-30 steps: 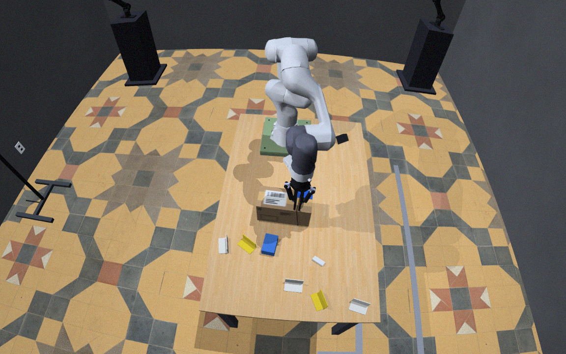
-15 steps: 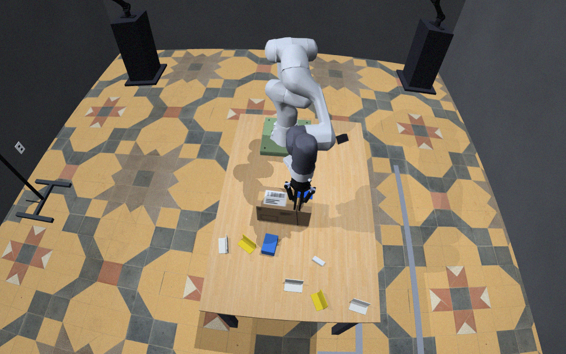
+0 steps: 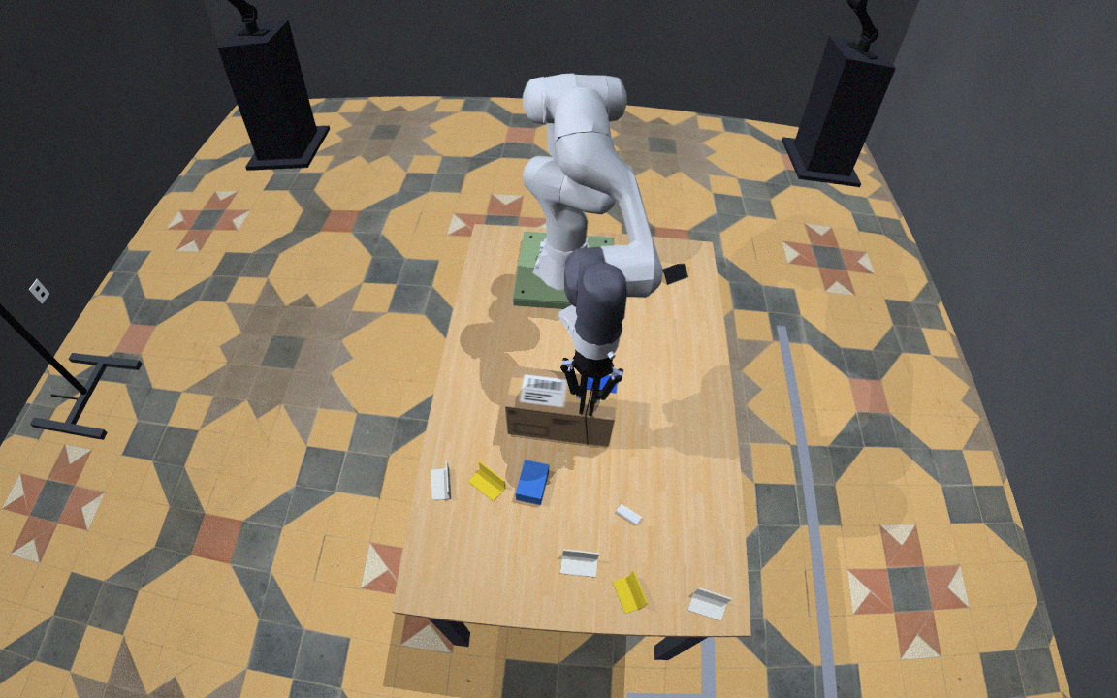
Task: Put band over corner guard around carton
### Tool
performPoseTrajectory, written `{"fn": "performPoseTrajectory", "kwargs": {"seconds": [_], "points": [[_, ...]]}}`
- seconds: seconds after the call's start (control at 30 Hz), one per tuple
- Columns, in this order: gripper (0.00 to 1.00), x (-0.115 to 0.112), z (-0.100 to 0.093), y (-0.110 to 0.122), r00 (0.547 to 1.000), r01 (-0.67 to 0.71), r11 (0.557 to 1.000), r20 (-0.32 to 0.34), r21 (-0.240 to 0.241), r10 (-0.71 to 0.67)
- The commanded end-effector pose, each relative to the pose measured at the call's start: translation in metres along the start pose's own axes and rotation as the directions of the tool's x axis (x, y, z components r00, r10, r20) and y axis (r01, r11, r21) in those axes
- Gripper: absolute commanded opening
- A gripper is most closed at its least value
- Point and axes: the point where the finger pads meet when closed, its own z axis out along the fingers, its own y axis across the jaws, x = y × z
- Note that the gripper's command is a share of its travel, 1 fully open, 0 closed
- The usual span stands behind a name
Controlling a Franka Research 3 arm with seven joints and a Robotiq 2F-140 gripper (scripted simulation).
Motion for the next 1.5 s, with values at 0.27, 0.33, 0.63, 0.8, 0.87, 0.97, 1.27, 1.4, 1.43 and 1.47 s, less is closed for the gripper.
{"fn": "performPoseTrajectory", "kwargs": {"seconds": [0.27, 0.33, 0.63, 0.8, 0.87, 0.97, 1.27, 1.4, 1.43, 1.47], "points": [[0.18, 0.0003, 0.0014, 0.0007, 1.0, -0.002, 1.0, 0.0, 0.001, 0.002], [0.18, 0.0003, 0.0015, 0.0007, 1.0, -0.002, 1.0, 0.0, 0.001, 0.002], [0.18, 0.0003, 0.0025, 0.0006, 1.0, -0.002, 1.0, 0.0, 0.001, 0.002], [0.18, 0.0002, 0.0033, 0.0005, 1.0, -0.002, 1.0, 0.0, 0.001, 0.002], [0.18, 0.0002, 0.0037, 0.0005, 1.0, -0.002, 1.0, 0.0, 0.001, 0.002], [0.18, 0.0002, 0.0043, 0.0004, 1.0, -0.002, 1.0, 0.0, 0.001, 0.002], [0.18, 0.0001, 0.0055, 0.0003, 1.0, -0.002, 1.0, 0.0, 0.001, 0.002], [0.18, 0.0001, 0.0061, 0.0003, 1.0, -0.002, 1.0, 0.0, 0.001, 0.002], [0.18, 0.0001, 0.0063, 0.0002, 1.0, -0.002, 1.0, 0.0, 0.001, 0.002], [0.18, 0.0001, 0.0064, 0.0002, 1.0, -0.002, 1.0, 0.0, 0.001, 0.002]]}}
